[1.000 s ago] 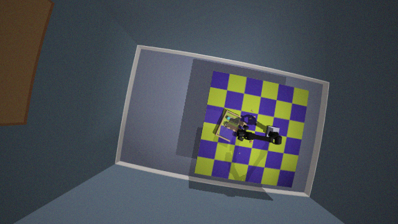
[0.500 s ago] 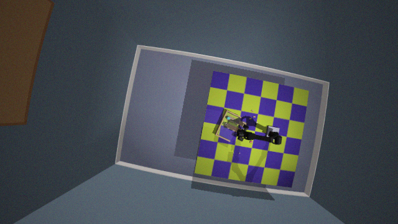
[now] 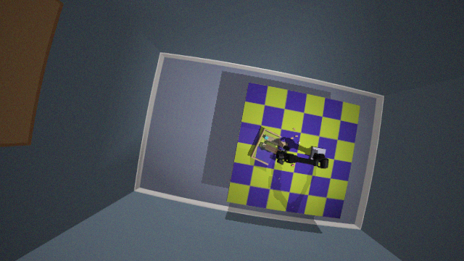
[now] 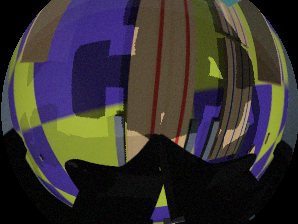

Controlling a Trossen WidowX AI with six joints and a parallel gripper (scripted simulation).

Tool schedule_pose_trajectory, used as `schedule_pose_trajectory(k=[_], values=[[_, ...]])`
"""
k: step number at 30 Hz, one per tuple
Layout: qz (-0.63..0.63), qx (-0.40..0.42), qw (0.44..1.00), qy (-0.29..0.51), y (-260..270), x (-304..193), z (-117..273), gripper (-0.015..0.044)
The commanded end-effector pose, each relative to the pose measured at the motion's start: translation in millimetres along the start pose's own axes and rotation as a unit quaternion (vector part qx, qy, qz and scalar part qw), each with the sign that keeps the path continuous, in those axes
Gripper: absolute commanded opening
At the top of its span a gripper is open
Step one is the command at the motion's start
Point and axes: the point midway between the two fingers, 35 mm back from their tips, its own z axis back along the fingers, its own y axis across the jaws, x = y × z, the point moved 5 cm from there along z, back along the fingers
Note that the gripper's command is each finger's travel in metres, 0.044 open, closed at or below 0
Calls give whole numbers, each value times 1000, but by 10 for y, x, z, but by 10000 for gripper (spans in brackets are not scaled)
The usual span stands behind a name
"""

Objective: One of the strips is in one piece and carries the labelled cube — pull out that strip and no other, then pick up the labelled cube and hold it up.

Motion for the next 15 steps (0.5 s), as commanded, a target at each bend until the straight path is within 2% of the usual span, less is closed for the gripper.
schedule_pose_trajectory(k=[1, 15], values=[[-3, 1, 1000, 2, 1, -9, -17, 0], [-3, 1, 1000, 2, 1, -9, -31, 0]])
